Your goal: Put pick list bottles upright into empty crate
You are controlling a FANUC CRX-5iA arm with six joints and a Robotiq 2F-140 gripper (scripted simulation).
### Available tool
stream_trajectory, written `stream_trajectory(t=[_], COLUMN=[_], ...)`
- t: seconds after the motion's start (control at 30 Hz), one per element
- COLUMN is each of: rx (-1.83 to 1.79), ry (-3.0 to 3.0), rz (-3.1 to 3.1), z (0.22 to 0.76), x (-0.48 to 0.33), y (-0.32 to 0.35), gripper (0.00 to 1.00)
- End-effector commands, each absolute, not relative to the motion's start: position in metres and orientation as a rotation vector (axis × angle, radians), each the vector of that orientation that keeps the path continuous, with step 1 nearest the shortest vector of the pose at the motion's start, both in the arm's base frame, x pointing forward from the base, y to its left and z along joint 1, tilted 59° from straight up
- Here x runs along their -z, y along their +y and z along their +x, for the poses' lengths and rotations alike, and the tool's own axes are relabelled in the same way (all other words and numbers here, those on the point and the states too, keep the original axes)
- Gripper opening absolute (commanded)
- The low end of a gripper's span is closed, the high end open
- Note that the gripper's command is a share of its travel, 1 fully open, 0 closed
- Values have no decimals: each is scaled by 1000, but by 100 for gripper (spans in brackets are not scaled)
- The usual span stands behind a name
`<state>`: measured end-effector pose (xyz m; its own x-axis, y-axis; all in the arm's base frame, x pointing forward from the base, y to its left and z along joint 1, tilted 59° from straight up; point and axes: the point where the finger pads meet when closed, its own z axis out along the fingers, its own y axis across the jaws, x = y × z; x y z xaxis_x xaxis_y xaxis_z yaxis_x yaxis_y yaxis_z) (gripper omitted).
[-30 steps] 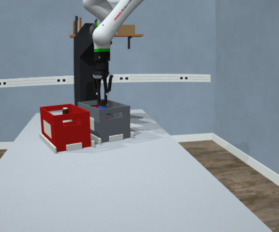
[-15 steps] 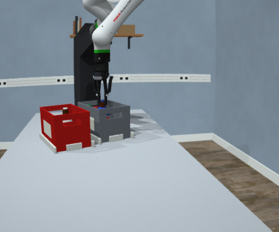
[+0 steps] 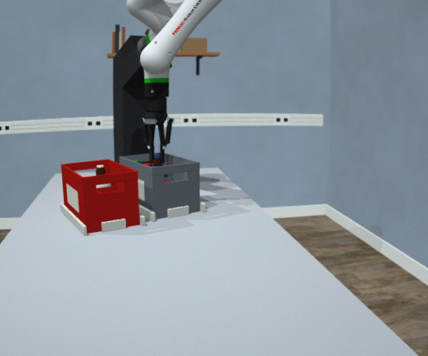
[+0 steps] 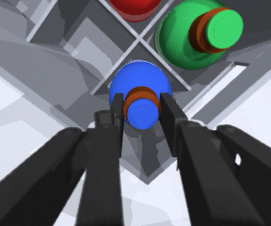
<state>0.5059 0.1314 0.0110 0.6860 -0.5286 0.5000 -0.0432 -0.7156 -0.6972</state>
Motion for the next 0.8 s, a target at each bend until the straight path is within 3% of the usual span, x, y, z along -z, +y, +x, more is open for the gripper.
stream_trajectory(t=[0.0,0.63,0.67,0.77], rx=[936,936,936,936], ry=[436,436,436,436], rz=[-2225,-2225,-2225,-2225], z=[507,510,512,512], x=[-10,-8,-7,-7], y=[132,134,135,135], gripper=[10,10,44,44])
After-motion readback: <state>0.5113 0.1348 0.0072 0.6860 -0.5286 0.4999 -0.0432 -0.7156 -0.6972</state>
